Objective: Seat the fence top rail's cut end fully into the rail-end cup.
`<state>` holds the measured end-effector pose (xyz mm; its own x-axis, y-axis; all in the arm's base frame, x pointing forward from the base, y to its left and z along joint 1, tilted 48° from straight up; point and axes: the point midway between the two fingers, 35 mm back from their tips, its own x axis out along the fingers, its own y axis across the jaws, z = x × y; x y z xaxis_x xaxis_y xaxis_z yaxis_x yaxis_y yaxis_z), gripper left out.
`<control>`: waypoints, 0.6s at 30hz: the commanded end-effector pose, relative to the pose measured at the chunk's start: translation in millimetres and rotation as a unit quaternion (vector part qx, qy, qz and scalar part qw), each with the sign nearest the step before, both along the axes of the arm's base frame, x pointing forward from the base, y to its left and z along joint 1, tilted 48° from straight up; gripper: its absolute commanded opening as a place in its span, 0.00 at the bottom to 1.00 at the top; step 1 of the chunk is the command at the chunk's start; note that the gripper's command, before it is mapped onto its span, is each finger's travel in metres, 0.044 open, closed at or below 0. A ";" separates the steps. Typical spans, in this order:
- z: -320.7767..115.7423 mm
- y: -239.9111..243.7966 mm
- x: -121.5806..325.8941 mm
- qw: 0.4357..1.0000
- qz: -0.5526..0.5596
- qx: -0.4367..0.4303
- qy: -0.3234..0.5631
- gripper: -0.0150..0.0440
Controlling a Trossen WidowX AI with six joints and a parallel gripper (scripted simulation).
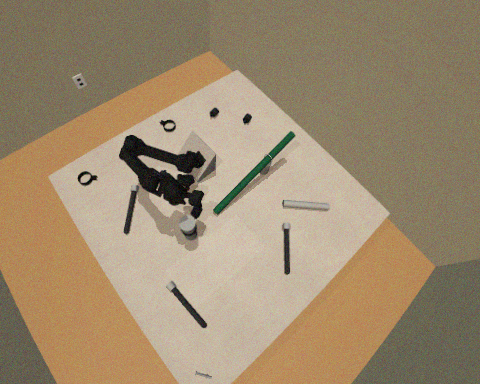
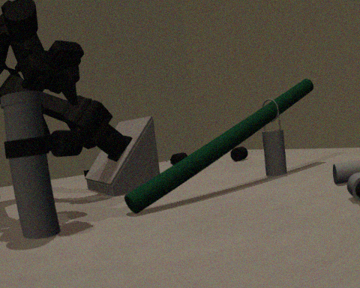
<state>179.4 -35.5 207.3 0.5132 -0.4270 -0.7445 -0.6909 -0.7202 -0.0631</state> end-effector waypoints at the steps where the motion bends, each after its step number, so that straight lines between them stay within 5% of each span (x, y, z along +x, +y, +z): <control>1: -6.5 -2.1 2.7 1.000 0.002 0.000 0.003 1.00; 18: -27.1 -12.1 18.5 1.000 0.002 0.001 0.004 1.00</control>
